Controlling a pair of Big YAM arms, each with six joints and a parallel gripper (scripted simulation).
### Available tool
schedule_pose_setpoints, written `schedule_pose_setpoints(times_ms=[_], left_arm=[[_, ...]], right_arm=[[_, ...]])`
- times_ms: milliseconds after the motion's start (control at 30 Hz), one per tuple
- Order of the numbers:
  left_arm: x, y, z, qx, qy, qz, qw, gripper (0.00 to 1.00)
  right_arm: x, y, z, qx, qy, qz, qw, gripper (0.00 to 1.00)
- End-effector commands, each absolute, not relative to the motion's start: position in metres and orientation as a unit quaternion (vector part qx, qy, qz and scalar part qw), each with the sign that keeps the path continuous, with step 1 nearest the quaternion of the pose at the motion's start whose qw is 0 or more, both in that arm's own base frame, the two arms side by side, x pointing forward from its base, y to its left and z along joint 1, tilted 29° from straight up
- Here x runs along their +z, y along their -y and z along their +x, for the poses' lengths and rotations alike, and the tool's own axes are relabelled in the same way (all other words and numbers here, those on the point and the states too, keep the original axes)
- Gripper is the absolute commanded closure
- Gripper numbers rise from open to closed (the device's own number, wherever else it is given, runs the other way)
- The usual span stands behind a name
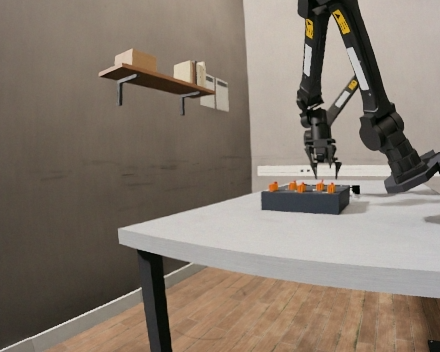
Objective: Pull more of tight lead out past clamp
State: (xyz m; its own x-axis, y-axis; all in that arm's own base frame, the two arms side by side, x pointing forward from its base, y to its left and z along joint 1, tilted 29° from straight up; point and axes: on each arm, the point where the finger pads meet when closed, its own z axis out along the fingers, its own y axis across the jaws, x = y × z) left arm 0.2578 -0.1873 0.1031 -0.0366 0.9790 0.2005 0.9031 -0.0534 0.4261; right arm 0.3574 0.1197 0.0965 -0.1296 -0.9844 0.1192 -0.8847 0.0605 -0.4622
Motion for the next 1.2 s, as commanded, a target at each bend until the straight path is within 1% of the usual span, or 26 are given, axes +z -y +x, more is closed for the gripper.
schedule_pose_setpoints(times_ms=[0, 167, 233, 367, 533, 733, 800, 1000, 1133, 1167], left_arm=[[0.114, 0.21, 0.249, 0.225, -0.68, 0.683, 0.145, 0.36], [0.124, 0.239, 0.229, 0.217, -0.664, 0.672, 0.244, 0.36], [0.124, 0.239, 0.229, 0.217, -0.664, 0.672, 0.244, 0.36], [0.134, 0.26, 0.209, 0.195, -0.653, 0.657, 0.322, 0.36], [0.149, 0.282, 0.177, 0.15, -0.635, 0.633, 0.418, 0.36], [0.168, 0.297, 0.137, 0.07, -0.616, 0.593, 0.514, 0.36], [0.168, 0.297, 0.137, 0.07, -0.616, 0.593, 0.514, 0.36], [0.189, 0.299, 0.087, -0.055, -0.599, 0.532, 0.597, 0.36], [0.196, 0.294, 0.067, -0.113, -0.591, 0.504, 0.62, 0.36], [0.197, 0.293, 0.064, -0.123, -0.589, 0.499, 0.623, 0.36]], right_arm=[[0.107, -0.126, 0.348, -0.208, -0.756, -0.598, 0.166, 0.0], [0.119, -0.133, 0.331, -0.175, -0.8, -0.518, 0.249, 0.0], [0.119, -0.133, 0.331, -0.175, -0.8, -0.518, 0.249, 0.0], [0.126, -0.138, 0.319, -0.15, -0.824, -0.455, 0.302, 0.0], [0.136, -0.144, 0.304, -0.118, -0.84, -0.385, 0.363, 0.0], [0.145, -0.151, 0.289, -0.084, -0.849, -0.305, 0.424, 0.0], [0.145, -0.151, 0.289, -0.084, -0.849, -0.305, 0.424, 0.0], [0.155, -0.157, 0.274, -0.056, -0.846, -0.23, 0.477, 0.0], [0.167, -0.161, 0.272, -0.054, -0.838, -0.215, 0.498, 0.0], [0.163, -0.161, 0.273, -0.063, -0.838, -0.225, 0.493, 0.0]])
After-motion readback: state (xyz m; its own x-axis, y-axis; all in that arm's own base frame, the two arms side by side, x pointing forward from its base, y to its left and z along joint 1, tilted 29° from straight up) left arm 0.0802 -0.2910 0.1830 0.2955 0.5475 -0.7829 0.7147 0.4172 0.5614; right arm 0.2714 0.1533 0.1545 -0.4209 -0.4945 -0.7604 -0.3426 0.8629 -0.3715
